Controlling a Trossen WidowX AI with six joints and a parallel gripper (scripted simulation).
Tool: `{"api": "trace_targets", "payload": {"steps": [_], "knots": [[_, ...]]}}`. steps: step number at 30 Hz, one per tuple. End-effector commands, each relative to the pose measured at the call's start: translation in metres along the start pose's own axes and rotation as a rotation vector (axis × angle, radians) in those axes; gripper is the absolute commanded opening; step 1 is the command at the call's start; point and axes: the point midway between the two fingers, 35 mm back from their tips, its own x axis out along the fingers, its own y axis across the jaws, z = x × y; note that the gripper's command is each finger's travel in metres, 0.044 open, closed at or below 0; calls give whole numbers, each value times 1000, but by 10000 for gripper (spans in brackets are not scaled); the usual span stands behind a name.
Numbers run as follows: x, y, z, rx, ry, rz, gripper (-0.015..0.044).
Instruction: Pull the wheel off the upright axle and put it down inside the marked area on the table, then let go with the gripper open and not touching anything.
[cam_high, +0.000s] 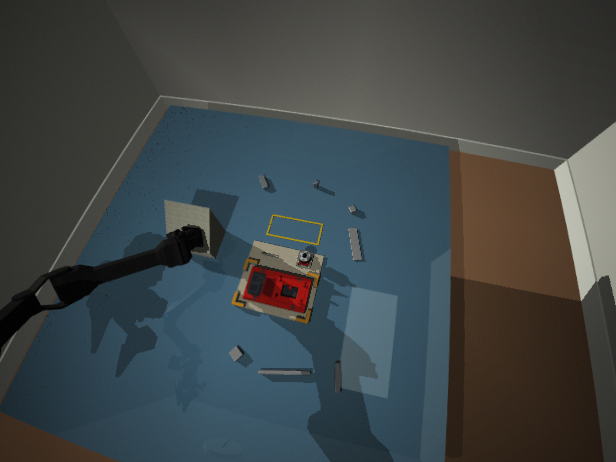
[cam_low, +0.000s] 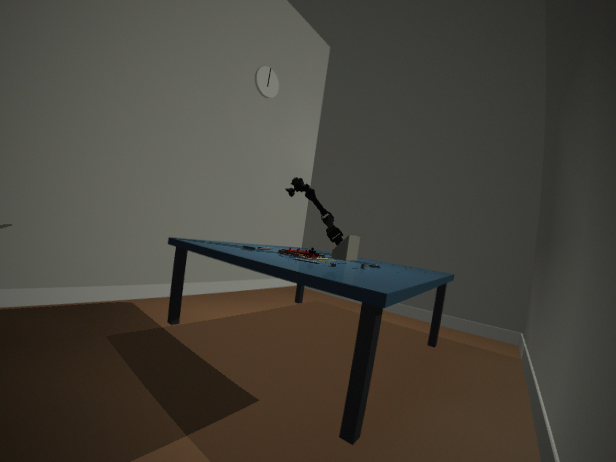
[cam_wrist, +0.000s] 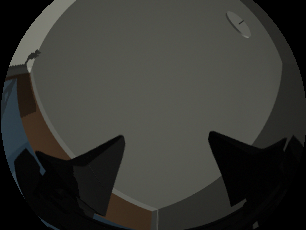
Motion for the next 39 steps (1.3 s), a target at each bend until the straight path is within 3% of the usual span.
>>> {"api": "trace_targets", "payload": {"steps": [1, 4, 20, 24, 39], "knots": [[0, 1, 1, 2, -3, 1, 374], [0, 10, 21, 40, -45, 20, 300], [-29, 112, 175, 335, -318, 306, 300], [-46, 135, 207, 276, -407, 347, 300], [-96, 213, 275, 293, -540, 567, 300]]}}
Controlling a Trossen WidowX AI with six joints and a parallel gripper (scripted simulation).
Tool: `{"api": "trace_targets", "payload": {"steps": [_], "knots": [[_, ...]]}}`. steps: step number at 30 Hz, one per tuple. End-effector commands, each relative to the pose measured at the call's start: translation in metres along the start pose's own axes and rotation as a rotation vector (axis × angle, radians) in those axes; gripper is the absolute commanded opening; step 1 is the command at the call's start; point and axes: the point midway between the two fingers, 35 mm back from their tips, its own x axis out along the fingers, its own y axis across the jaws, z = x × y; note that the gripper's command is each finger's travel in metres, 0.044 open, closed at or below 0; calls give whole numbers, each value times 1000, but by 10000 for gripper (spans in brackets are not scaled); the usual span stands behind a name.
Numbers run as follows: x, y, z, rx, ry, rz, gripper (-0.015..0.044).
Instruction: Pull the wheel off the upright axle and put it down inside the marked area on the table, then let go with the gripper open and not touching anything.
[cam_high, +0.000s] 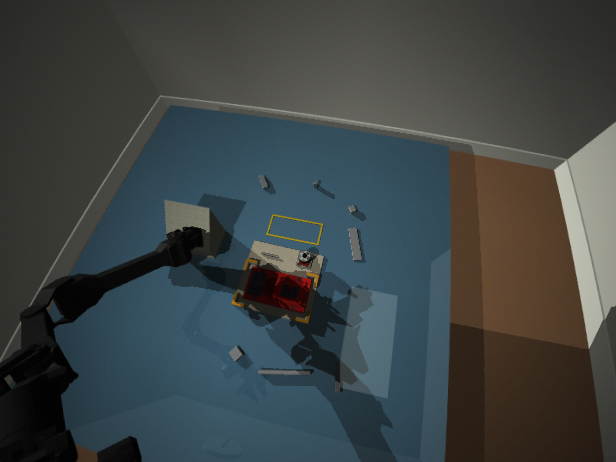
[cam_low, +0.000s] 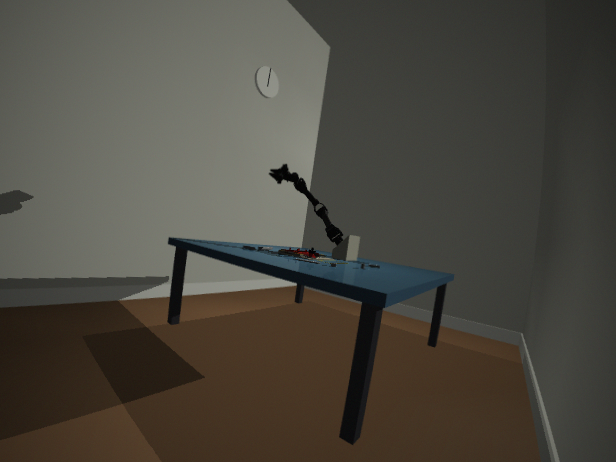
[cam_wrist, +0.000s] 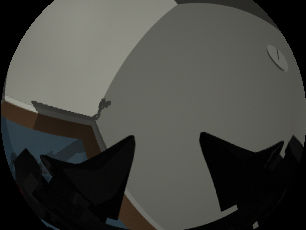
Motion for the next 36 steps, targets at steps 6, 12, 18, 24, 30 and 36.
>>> {"api": "trace_targets", "payload": {"steps": [6, 12, 18, 24, 30, 36], "knots": [[12, 78, 28, 142, -37, 170, 300], [14, 127, 43, 276, -16, 299, 300], [9, 193, 59, 435, 54, 469, 300], [-5, 259, 70, 596, 176, 626, 300], [-28, 323, 77, 753, 353, 755, 300], [-60, 385, 77, 892, 590, 841, 300]]}}
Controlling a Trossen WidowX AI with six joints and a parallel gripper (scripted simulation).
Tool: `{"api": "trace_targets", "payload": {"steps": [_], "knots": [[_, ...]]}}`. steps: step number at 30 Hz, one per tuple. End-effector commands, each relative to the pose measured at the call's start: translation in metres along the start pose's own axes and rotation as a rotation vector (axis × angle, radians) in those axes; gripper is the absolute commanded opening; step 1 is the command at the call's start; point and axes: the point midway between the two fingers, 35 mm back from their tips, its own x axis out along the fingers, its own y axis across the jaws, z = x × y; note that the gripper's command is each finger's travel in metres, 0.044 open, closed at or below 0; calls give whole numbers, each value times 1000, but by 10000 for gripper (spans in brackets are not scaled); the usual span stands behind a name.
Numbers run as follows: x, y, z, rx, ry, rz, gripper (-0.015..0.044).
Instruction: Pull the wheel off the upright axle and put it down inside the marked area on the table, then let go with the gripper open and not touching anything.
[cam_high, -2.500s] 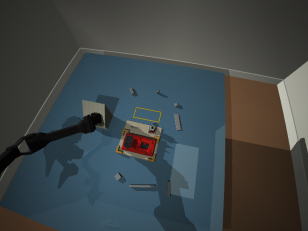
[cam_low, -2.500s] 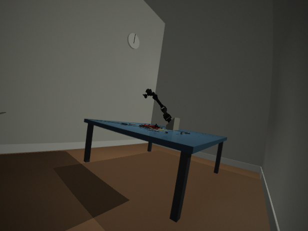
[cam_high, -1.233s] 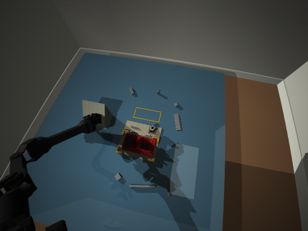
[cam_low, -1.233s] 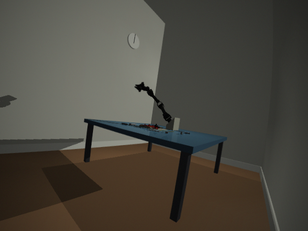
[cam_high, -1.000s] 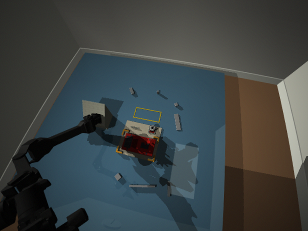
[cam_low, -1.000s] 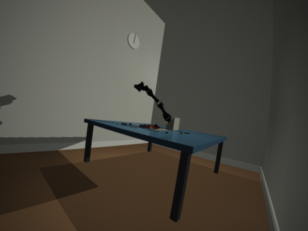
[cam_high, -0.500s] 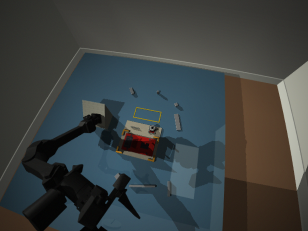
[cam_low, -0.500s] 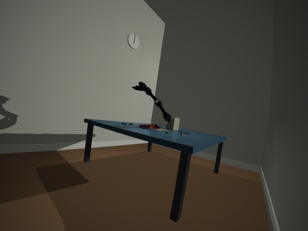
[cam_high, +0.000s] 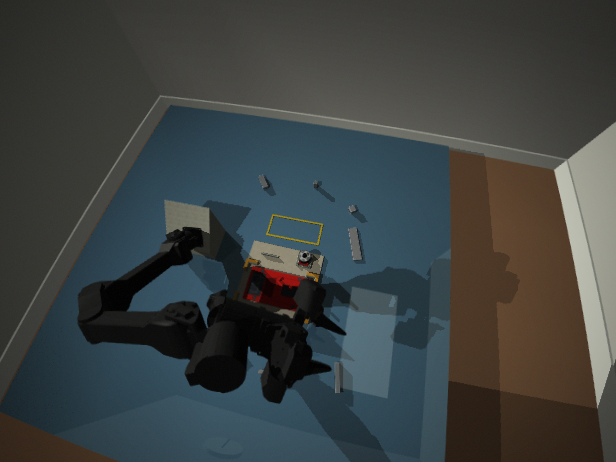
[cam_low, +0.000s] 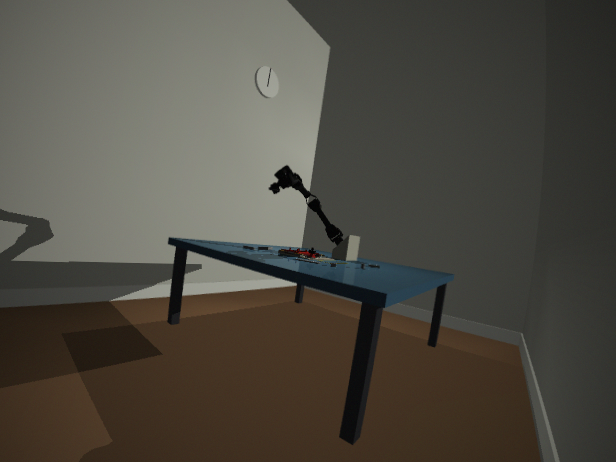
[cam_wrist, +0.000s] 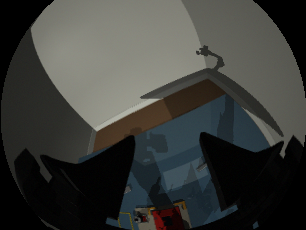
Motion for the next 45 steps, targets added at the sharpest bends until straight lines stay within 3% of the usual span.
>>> {"api": "trace_targets", "payload": {"steps": [1, 11, 22, 35, 45], "knots": [[21, 31, -43, 149, 152, 15, 300], [42, 86, -138, 488, 470, -92, 300], [36, 119, -237, 786, 706, -416, 300], [5, 128, -330, 1011, 706, -948, 300], [3, 127, -335, 1020, 694, -980, 300]]}}
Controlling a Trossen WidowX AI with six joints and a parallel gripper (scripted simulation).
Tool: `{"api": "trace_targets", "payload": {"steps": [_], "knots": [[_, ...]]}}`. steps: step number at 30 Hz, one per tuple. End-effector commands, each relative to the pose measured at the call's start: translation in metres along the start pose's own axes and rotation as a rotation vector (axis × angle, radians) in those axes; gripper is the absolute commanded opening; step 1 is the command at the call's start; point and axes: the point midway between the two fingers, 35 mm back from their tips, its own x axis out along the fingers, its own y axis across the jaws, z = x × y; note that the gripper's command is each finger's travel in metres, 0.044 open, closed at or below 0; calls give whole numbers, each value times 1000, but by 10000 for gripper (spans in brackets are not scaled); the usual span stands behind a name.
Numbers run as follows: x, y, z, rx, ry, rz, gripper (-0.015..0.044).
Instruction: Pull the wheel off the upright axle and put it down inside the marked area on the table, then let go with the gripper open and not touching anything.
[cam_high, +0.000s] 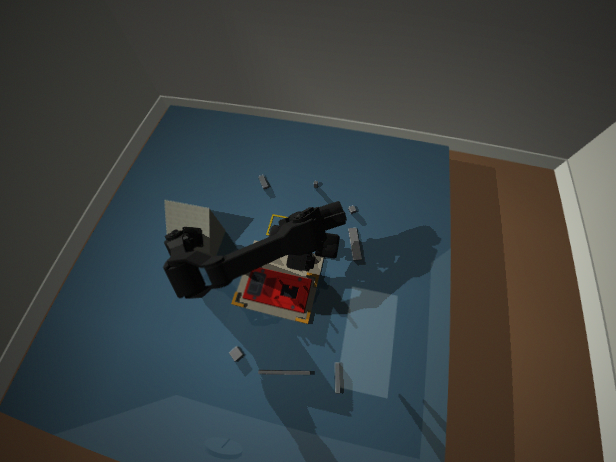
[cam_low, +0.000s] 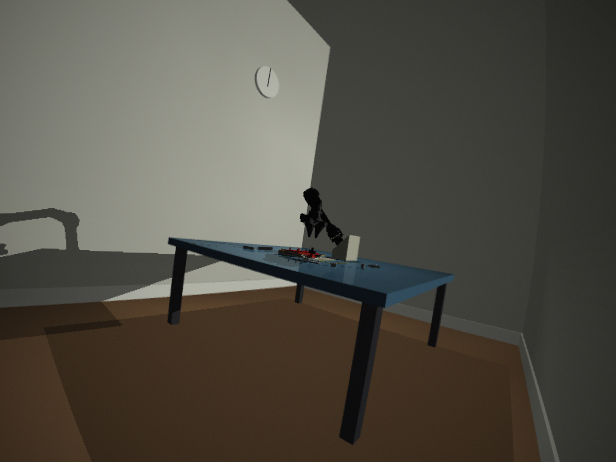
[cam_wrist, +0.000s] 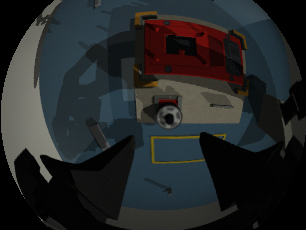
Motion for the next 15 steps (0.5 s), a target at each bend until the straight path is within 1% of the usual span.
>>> {"api": "trace_targets", "payload": {"steps": [1, 11, 15], "knots": [[6, -7, -1, 29, -29, -29, 300], [7, -4, -11, 29, -28, -29, 300], [20, -3, -11, 29, -28, -28, 300]]}}
